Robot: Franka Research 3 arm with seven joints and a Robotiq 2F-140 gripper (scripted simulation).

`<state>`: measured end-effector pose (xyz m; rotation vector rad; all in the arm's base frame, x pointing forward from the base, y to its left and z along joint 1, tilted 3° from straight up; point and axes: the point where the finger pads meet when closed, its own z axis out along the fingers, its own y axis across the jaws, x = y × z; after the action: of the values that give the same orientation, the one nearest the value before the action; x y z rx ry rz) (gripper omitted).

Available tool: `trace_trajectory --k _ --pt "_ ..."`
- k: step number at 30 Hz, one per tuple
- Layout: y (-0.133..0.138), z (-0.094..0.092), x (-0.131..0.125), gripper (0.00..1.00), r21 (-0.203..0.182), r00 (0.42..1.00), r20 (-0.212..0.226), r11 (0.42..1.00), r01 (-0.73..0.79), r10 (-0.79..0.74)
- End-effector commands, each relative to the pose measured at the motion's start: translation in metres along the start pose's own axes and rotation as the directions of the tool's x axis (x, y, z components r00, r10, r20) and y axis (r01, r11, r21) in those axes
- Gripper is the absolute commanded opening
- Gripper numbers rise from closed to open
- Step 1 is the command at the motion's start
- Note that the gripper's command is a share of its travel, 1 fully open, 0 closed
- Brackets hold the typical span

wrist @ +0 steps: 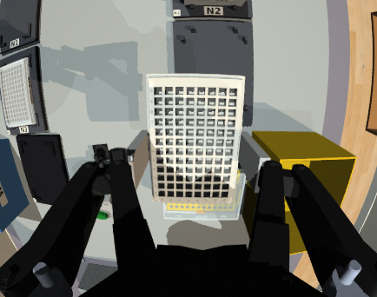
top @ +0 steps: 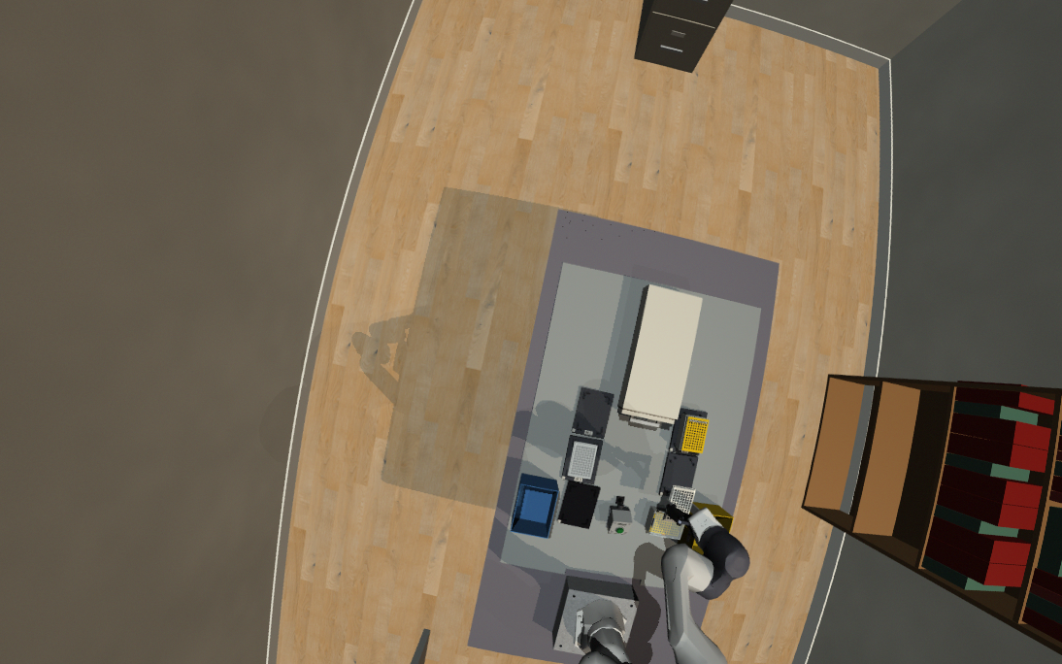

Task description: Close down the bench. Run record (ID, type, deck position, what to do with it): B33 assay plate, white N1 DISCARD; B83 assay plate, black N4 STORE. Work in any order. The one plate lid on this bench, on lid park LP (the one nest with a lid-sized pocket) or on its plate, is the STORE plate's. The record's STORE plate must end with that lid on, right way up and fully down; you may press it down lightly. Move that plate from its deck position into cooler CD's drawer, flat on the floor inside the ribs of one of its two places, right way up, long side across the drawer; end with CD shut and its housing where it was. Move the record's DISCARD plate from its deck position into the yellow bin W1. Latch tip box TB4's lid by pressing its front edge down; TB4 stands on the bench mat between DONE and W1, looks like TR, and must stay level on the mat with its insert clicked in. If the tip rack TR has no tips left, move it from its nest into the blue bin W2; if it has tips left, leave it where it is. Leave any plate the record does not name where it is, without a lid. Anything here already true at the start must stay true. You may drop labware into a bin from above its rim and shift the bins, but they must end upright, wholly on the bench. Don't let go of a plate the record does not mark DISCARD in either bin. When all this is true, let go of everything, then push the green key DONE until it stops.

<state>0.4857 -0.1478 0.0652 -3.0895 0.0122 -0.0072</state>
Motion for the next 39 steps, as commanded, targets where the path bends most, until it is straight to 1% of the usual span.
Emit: trace_trajectory --k 1,7,9,24,26,39 --pt "0.01 -0.001 -0.004 0.0 -0.001 1.0 -0.008 1.0 0.027 -0.027" --pt "0.023 -0.001 -0.013 0.0 -0.001 1.0 -0.008 1.0 0.027 -0.027" --pt "0.023 -0.001 -0.013 0.0 -0.001 1.0 -0.008 1.0 0.027 -0.027" --pt "0.056 -0.001 -0.035 0.0 -0.001 1.0 -0.008 1.0 0.027 -0.027" --pt "0.056 -0.001 -0.035 0.0 -0.001 1.0 -0.008 1.0 0.027 -0.027" --pt "0.085 -0.001 -0.054 0.0 -0.001 1.0 -0.008 1.0 0.027 -0.027"
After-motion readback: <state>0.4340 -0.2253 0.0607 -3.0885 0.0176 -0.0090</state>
